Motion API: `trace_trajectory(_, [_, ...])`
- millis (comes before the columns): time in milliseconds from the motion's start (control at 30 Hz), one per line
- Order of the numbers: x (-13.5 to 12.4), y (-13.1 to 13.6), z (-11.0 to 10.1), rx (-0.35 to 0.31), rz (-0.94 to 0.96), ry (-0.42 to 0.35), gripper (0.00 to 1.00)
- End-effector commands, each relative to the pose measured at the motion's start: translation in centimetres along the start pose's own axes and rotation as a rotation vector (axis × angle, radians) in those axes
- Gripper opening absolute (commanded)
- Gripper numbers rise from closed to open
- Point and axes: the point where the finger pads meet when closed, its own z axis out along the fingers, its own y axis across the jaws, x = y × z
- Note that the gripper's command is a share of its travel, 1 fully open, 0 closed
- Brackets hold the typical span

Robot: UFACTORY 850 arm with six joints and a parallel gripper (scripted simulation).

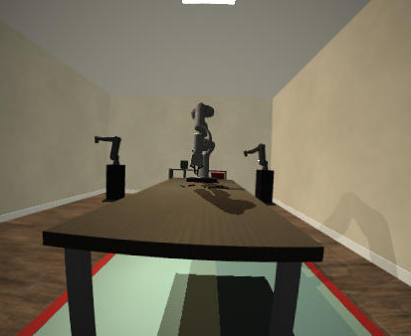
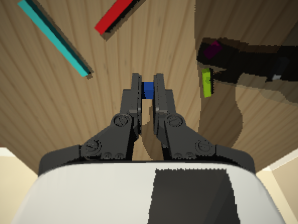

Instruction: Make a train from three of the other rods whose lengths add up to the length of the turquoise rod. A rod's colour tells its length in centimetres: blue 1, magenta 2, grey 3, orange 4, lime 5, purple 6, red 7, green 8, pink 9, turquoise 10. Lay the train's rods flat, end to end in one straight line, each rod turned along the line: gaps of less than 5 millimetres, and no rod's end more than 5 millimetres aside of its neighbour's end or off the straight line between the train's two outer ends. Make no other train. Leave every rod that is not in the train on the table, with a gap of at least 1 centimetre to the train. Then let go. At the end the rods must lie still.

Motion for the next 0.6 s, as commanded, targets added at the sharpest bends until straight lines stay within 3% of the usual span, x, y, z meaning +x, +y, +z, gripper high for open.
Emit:
trace_trajectory(0, [0.15,0.23,-0.09,-0.026,-0.165,-0.003,0.04])
trace_trajectory(567, [0.89,0.95,-0.12,-0.025,-0.639,-0.009,0.04])
